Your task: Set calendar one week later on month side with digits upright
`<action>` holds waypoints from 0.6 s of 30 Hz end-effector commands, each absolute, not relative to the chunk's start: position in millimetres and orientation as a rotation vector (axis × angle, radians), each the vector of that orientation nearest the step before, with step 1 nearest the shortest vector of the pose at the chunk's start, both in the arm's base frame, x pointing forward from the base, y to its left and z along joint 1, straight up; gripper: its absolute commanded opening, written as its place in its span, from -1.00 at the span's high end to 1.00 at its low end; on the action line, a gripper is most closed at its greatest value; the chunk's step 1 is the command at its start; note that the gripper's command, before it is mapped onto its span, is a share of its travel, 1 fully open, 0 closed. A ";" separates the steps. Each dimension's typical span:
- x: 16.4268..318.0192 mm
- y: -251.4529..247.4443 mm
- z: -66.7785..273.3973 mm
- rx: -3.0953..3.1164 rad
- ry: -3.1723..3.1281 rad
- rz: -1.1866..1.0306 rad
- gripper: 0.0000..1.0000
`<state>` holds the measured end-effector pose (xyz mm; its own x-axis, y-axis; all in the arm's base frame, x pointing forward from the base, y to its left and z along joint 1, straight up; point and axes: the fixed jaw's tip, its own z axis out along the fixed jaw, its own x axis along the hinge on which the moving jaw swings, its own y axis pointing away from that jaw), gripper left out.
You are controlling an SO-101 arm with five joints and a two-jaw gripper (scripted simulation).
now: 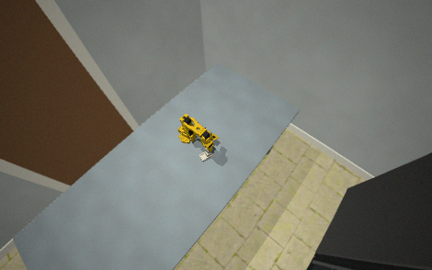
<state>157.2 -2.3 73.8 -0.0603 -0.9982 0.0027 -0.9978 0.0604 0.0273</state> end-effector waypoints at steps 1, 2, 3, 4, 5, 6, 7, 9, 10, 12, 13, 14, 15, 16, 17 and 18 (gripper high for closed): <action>169.6 20.5 78.3 2.309 -2.160 0.027 1.00; 170.4 28.5 77.6 2.358 -2.107 0.026 1.00; 170.8 36.9 76.9 2.407 -2.052 0.026 1.00; 170.7 45.5 76.2 2.456 -1.994 0.025 1.00; 170.2 54.3 75.4 2.503 -1.934 0.024 1.00; 169.2 63.2 74.5 2.550 -1.873 0.023 1.00; 167.8 72.1 73.7 2.595 -1.811 0.022 1.00; 163.6 89.4 71.9 2.678 -1.686 0.021 1.00; 160.9 97.7 71.0 2.716 -1.625 0.020 1.00; 154.7 113.1 69.2 2.784 -1.507 0.018 1.00; 151.3 120.1 68.3 2.813 -1.452 0.017 1.00; 151.3 120.1 68.3 2.813 -1.452 0.017 1.00; 151.3 120.1 68.3 2.813 -1.452 0.017 1.00; 147.9 126.6 67.5 2.840 -1.400 0.017 1.00; 144.5 132.5 66.7 2.863 -1.351 0.016 1.00; 141.1 137.8 66.0 2.884 -1.306 0.015 1.00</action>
<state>141.8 115.4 61.0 0.5953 -0.8035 0.0030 -0.8031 -0.5948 0.0338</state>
